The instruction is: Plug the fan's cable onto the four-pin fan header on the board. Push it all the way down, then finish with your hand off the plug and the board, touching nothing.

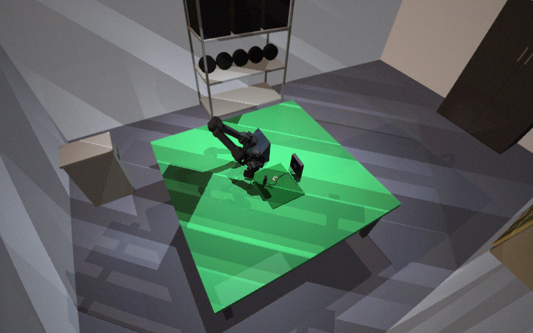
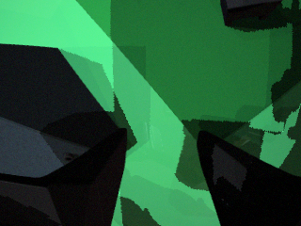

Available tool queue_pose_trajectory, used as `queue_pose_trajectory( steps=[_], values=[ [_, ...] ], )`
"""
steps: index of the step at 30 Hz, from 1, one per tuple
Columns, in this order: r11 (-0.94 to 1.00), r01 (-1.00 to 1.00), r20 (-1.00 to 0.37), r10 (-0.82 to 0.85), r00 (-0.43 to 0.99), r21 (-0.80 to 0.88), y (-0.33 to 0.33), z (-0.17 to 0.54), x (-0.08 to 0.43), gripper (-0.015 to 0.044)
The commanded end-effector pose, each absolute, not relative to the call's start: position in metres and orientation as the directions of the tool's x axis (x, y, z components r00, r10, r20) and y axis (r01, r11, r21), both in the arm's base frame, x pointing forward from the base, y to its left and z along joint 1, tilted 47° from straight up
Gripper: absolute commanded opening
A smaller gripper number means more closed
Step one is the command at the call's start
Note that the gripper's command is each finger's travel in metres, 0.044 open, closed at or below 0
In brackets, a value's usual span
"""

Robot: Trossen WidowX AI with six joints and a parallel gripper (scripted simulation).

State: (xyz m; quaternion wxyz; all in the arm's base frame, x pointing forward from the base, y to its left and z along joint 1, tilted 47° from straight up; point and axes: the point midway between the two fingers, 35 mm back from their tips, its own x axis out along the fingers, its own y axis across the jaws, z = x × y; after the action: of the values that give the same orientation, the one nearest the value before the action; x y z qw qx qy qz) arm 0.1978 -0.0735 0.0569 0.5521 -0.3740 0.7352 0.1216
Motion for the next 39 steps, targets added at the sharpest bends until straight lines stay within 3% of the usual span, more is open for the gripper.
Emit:
queue_pose_trajectory(
  steps=[1,15,20,24,29,39],
  values=[
    [0.671,-0.666,-0.859,-0.504,-0.09,-0.325,-0.073,0.063,0.205,0.0205],
    [0.55,-0.581,-0.696,-0.717,0.041,-0.601,-0.063,0.085,0.226,0.0205],
    [0.563,-0.59,-0.712,-0.702,0.029,-0.579,-0.064,0.083,0.223,0.0205],
    [0.567,-0.576,-0.708,-0.705,0.03,-0.589,-0.064,0.084,0.224,0.031],
    [0.67,-0.301,-0.71,-0.703,0.037,-0.679,-0.036,0.09,0.242,0.044],
    [0.651,0.401,-0.693,-0.719,0.052,-0.645,0.035,0.099,0.268,0.044]
  ],
)
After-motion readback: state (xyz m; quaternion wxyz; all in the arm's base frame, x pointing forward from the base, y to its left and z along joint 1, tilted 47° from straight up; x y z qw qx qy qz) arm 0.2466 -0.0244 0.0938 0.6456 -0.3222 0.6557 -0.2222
